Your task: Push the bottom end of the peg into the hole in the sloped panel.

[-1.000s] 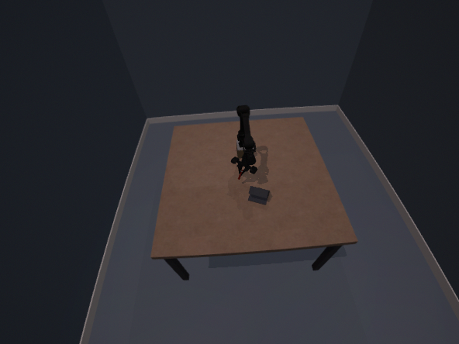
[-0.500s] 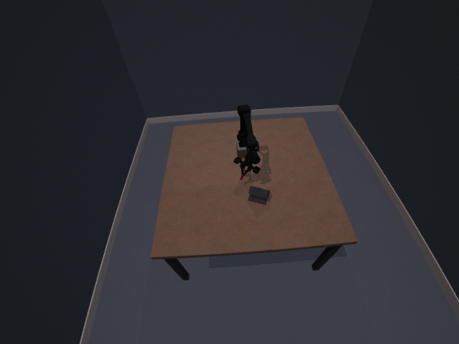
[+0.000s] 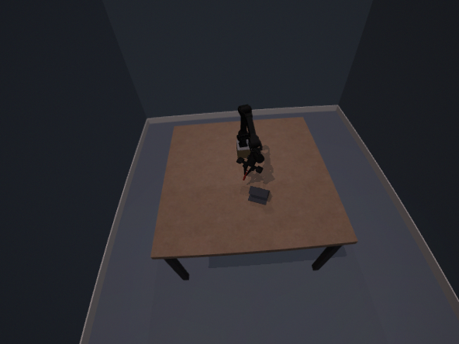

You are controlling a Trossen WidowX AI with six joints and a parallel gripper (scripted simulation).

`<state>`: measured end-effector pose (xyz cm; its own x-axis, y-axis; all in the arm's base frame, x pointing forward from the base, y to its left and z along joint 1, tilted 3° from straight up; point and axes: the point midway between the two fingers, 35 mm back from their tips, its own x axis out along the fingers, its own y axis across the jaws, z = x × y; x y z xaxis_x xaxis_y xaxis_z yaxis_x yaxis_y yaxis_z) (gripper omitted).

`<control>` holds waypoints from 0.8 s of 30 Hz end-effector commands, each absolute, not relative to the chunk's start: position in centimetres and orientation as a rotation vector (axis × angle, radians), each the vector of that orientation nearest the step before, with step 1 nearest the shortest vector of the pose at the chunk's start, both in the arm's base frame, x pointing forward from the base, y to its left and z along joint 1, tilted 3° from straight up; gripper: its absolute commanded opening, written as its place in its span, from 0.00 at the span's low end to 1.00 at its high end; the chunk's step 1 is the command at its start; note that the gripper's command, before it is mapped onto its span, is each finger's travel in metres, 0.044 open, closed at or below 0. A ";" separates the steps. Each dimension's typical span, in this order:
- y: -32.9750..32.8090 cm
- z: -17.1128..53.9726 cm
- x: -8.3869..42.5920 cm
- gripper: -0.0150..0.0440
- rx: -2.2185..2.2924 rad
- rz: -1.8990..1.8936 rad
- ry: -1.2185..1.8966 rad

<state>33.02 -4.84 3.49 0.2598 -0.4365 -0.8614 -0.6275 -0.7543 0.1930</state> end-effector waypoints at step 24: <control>-1.4 3.6 33.6 0.25 -2.463 1.374 0.980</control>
